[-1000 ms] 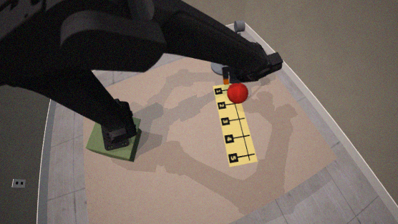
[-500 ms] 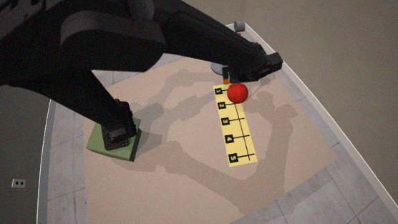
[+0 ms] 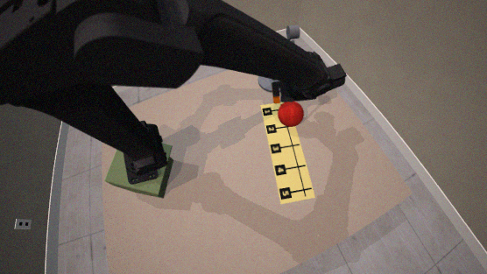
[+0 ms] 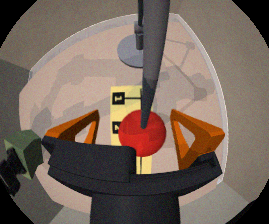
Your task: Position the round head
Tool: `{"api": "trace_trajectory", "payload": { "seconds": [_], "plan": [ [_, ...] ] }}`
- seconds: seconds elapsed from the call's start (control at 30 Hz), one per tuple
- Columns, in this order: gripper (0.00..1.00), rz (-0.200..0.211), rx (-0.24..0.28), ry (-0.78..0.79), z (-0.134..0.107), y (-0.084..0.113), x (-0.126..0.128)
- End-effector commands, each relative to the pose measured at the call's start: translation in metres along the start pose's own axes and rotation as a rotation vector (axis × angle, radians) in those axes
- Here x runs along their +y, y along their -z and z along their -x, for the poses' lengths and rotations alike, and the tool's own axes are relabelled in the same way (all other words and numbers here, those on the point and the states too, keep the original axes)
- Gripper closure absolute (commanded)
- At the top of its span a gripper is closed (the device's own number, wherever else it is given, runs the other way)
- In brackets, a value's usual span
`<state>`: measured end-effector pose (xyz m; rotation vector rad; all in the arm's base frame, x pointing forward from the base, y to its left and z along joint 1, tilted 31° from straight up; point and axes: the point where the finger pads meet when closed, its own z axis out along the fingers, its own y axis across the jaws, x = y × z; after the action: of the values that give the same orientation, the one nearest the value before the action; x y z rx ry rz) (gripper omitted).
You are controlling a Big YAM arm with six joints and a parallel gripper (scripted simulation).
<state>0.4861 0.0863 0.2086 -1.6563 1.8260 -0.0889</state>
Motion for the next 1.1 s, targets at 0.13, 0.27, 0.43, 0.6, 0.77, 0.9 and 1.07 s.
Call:
{"api": "trace_trajectory", "payload": {
  "seconds": [0.13, 0.27, 0.43, 0.6, 0.77, 0.9, 1.07],
  "plan": [
    [0.0, -0.028, -0.019, 0.021, 0.017, 0.007, -0.017],
    [0.0, -0.028, -0.019, 0.021, 0.017, 0.007, -0.017],
    [1.0, -0.027, -0.018, 0.02, 0.016, 0.007, -0.016],
    [1.0, -0.02, -0.013, 0.015, 0.011, 0.005, -0.011],
    [1.0, -0.014, -0.008, 0.009, 0.007, 0.004, -0.007],
    [1.0, -0.009, -0.004, 0.005, 0.003, 0.003, -0.003],
    [1.0, -0.009, -0.003, 0.005, 0.003, 0.003, -0.003]
  ]
}}
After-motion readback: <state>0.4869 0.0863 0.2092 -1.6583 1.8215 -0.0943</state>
